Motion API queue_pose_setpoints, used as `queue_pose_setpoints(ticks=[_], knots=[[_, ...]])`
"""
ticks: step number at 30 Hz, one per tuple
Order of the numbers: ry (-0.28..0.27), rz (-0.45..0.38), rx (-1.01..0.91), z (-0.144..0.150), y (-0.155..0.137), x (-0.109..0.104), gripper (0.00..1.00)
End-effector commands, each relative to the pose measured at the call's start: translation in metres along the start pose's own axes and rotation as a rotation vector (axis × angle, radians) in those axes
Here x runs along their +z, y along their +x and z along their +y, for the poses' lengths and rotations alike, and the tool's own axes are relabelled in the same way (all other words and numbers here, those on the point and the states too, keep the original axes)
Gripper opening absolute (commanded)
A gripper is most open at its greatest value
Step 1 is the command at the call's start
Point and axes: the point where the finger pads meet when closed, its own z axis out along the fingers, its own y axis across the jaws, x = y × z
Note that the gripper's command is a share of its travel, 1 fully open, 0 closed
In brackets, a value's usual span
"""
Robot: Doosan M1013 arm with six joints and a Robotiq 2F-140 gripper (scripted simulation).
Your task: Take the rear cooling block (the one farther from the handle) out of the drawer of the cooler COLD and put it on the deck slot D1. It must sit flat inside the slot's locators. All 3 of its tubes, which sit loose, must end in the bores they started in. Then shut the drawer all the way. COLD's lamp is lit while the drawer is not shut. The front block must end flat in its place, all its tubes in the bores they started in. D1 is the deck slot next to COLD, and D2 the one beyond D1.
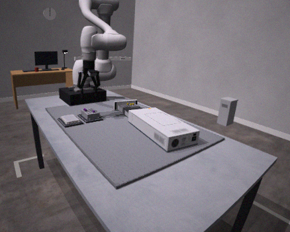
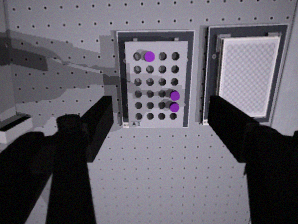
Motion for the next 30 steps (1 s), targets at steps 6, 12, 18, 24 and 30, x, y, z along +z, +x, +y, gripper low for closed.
queue_pose_setpoints(ticks=[6, 12, 18, 24, 30], knots=[[0.002, 0.001, -0.063, -0.012, -0.004, -0.001, 0.10], [0.000, 0.005, -0.170, -0.026, -0.008, -0.001, 0.10], [0.000, 0.005, -0.329, -0.048, -0.018, 0.000, 0.10], [0.001, 0.006, -0.489, -0.071, -0.027, 0.001, 0.10], [0.001, 0.005, -0.595, -0.085, -0.033, 0.002, 0.10]])
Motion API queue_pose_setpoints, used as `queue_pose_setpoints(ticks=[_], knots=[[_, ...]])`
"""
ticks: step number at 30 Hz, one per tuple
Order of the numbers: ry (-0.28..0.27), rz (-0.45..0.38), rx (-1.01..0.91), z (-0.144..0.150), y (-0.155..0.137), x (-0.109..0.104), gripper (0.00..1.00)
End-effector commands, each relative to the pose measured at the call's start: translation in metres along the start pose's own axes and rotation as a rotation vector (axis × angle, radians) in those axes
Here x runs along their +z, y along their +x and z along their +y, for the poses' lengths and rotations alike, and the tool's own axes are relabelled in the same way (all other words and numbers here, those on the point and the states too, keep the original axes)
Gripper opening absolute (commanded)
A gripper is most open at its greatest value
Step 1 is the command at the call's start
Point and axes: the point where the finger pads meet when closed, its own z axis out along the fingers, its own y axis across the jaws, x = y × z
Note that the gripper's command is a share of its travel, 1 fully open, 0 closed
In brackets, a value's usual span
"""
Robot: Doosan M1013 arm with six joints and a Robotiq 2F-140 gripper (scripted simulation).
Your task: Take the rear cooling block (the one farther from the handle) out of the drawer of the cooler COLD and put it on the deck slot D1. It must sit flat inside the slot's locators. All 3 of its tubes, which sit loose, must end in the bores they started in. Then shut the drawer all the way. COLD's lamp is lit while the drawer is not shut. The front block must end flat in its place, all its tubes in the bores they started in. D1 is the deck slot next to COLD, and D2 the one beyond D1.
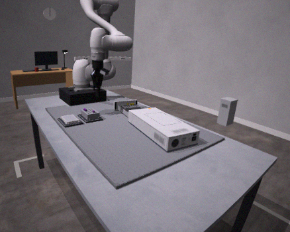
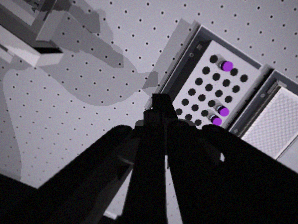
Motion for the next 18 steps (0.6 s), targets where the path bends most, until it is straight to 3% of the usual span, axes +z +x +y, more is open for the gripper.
queue_pose_setpoints(ticks=[1, 18], knots=[[-0.001, 0.006, -0.099, -0.015, 0.002, 0.000, 0.10], [-0.001, 0.006, -0.499, -0.075, 0.010, 0.002, 0.10]])
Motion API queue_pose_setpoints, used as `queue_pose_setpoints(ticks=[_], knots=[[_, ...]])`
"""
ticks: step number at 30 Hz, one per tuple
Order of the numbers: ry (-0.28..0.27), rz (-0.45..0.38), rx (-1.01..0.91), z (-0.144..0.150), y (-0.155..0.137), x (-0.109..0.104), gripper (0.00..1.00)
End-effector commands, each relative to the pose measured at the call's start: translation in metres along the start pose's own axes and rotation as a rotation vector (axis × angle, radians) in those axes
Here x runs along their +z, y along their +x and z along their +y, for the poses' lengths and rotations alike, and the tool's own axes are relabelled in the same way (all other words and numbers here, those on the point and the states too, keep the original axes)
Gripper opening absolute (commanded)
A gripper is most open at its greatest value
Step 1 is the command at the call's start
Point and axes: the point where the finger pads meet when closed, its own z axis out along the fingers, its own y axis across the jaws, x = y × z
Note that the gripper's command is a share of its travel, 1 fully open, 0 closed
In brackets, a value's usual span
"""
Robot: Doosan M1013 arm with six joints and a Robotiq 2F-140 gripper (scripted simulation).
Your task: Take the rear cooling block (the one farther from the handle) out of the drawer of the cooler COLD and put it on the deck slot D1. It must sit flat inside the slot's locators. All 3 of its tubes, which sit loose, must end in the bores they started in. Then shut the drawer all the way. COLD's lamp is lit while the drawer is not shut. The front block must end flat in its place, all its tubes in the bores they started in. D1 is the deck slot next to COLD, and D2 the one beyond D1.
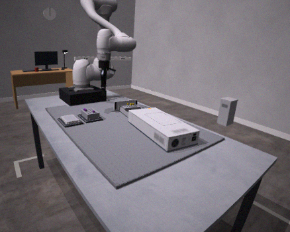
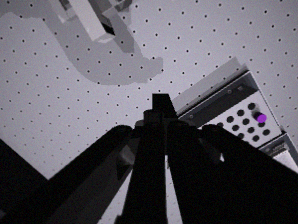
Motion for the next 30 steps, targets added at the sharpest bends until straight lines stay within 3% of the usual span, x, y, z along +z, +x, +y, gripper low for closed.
queue_pose_setpoints(ticks=[1, 17, 30], knots=[[-0.002, 0.006, -0.106, -0.014, 0.009, 0.000, 0.10], [-0.001, 0.006, -0.479, -0.062, 0.038, 0.002, 0.10], [-0.003, 0.004, -0.481, -0.106, 0.065, 0.004, 0.10]])
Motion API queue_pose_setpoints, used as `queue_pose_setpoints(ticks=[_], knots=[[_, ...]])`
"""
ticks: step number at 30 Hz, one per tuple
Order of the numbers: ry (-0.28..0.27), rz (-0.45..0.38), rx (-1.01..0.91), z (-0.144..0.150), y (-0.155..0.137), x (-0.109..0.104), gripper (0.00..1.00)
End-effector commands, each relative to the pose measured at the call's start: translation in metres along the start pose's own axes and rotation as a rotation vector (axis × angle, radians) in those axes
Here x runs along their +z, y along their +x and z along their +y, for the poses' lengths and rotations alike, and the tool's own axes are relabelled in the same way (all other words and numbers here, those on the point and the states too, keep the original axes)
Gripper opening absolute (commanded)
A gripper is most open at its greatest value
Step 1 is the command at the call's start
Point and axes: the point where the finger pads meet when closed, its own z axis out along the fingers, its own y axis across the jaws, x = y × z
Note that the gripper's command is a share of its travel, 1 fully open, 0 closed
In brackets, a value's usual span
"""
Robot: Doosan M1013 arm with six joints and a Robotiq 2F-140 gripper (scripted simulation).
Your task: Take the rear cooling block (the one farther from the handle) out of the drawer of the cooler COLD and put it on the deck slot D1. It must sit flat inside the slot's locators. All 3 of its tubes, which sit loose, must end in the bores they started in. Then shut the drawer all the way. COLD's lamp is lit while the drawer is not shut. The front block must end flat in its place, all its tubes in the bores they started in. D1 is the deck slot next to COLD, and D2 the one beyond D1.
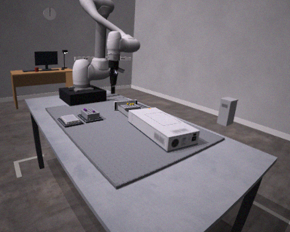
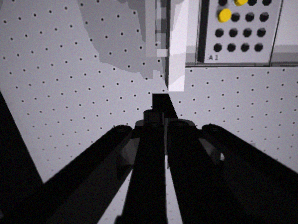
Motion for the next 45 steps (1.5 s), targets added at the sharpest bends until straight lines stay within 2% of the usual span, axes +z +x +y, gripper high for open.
queue_pose_setpoints(ticks=[1, 29, 37, 45], knots=[[-0.003, 0.002, 0.000, -0.009, 0.015, 0.000, 0.10], [-0.001, 0.002, 0.000, -0.058, 0.101, 0.005, 0.10], [-0.001, 0.002, -0.001, -0.059, 0.101, 0.005, 0.10], [0.001, 0.000, -0.002, -0.060, 0.100, 0.017, 0.10]])
